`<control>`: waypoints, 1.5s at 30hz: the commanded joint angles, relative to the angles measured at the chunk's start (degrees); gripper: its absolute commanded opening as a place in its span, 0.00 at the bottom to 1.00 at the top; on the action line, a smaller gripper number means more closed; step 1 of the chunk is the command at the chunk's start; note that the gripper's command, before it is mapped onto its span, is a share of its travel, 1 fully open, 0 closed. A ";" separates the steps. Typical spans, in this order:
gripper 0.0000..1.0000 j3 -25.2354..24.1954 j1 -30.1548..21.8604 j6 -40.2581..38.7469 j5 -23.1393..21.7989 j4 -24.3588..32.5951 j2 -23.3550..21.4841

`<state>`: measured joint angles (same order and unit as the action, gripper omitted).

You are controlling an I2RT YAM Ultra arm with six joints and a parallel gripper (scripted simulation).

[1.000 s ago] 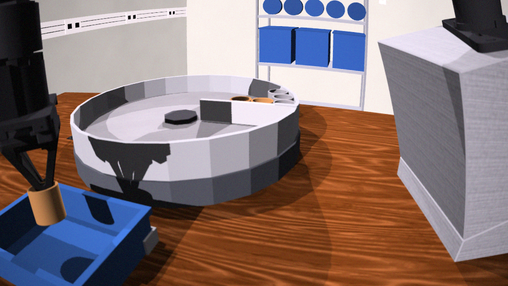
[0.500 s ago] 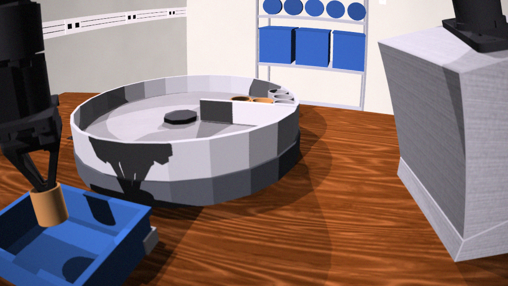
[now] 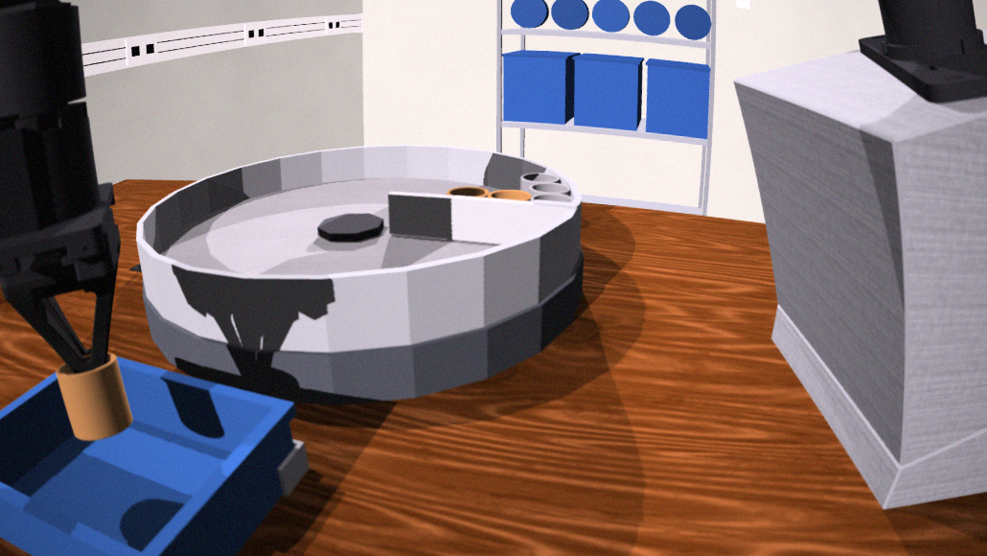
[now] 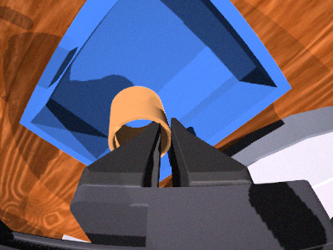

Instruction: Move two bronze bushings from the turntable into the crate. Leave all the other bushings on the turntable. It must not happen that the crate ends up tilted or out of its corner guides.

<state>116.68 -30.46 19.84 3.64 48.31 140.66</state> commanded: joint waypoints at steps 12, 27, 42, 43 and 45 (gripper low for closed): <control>0.00 0.26 -0.72 0.13 -0.38 -0.26 -2.39; 0.00 0.92 -0.65 0.18 -0.40 -1.24 -2.08; 0.00 2.14 -0.22 0.50 -0.50 -3.34 2.87; 0.00 2.23 -0.19 0.53 -0.51 -3.52 3.13; 0.00 2.43 -0.11 0.58 -0.53 -3.55 3.65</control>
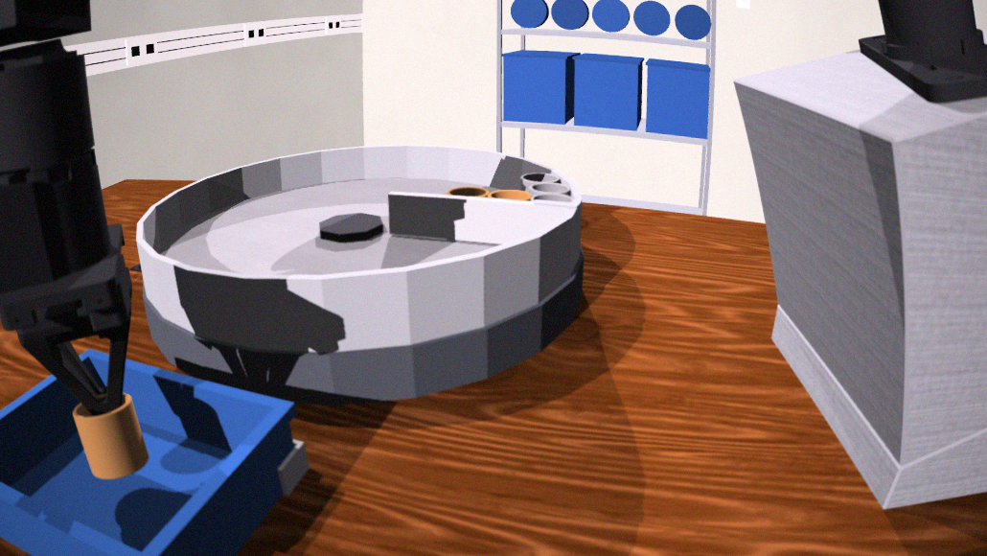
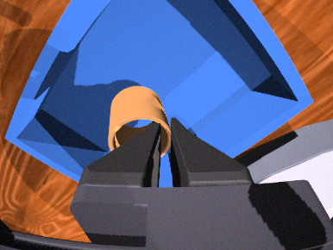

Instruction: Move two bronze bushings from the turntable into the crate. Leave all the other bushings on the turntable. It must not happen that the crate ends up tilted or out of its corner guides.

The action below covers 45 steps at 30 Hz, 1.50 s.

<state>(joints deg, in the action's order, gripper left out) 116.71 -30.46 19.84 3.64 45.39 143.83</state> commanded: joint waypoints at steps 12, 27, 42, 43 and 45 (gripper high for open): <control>0.00 3.20 0.11 0.64 -0.59 -1.25 1.95; 0.00 3.26 0.13 0.65 -0.59 -1.02 1.09; 0.00 3.26 0.13 0.65 -0.59 -1.02 1.09; 0.00 3.26 0.13 0.65 -0.59 -1.02 1.09; 0.00 3.26 0.13 0.65 -0.59 -1.02 1.09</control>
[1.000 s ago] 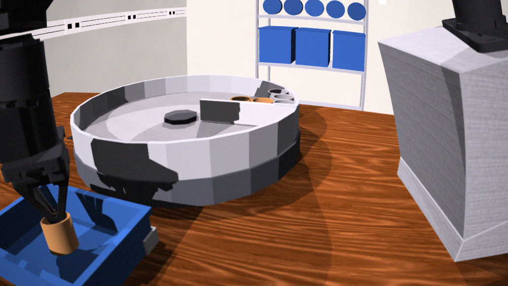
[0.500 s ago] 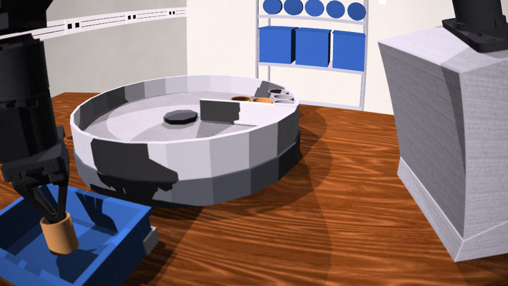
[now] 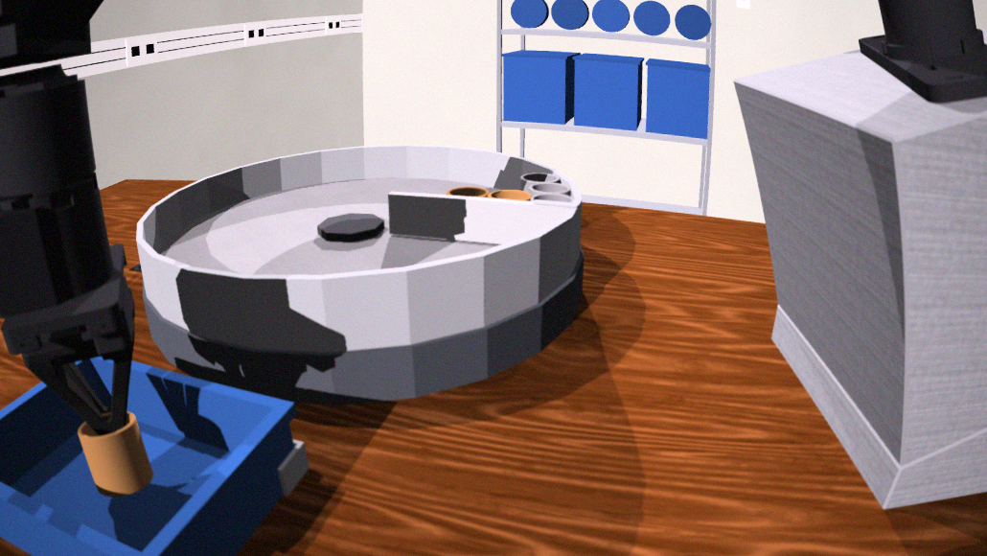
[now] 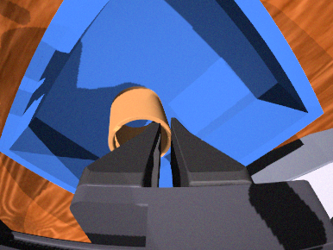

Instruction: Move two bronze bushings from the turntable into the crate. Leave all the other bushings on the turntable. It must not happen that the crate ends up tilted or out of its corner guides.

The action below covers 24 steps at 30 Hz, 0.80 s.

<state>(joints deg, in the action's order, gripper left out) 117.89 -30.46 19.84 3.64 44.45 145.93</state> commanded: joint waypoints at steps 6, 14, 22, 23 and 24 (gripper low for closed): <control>0.00 2.08 0.13 0.65 -0.59 -0.08 -1.01; 0.00 3.00 0.63 0.75 -0.67 0.81 0.78; 0.00 3.68 0.26 0.83 -0.63 0.79 -0.54; 0.00 3.70 0.26 0.83 -0.63 0.79 -0.53; 0.00 3.71 0.26 0.83 -0.63 0.80 -0.53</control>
